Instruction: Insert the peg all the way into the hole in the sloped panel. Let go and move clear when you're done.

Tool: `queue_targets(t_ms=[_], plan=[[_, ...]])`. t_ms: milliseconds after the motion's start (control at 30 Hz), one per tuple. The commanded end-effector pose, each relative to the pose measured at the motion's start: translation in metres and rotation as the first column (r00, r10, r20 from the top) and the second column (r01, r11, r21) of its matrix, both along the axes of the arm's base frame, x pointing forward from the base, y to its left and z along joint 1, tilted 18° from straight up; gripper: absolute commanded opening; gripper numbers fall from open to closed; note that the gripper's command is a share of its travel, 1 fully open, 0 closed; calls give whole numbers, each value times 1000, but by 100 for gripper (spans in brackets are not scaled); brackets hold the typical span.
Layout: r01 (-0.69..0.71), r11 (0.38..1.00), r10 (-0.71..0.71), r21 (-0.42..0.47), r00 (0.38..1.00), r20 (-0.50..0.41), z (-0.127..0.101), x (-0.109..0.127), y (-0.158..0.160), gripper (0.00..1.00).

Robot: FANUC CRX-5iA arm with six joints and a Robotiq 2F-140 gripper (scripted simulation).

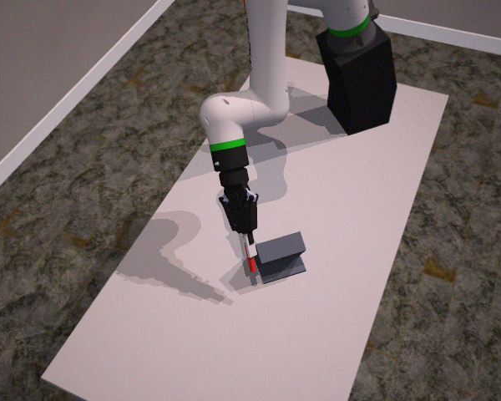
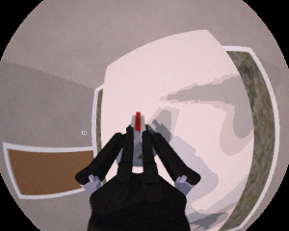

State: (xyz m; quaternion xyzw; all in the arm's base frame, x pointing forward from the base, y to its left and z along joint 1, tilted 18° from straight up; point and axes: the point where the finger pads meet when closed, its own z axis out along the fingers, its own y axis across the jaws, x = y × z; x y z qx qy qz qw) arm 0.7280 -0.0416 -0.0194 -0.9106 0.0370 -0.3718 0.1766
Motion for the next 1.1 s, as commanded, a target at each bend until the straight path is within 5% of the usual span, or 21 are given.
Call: queue_targets(t_ms=[0, 1067], plan=[[8, 1000, -8, 16, 1000, 1, -1, -2, -6, 0], [87, 972, -87, 217, 996, -11, -20, -50, -62, 0]])
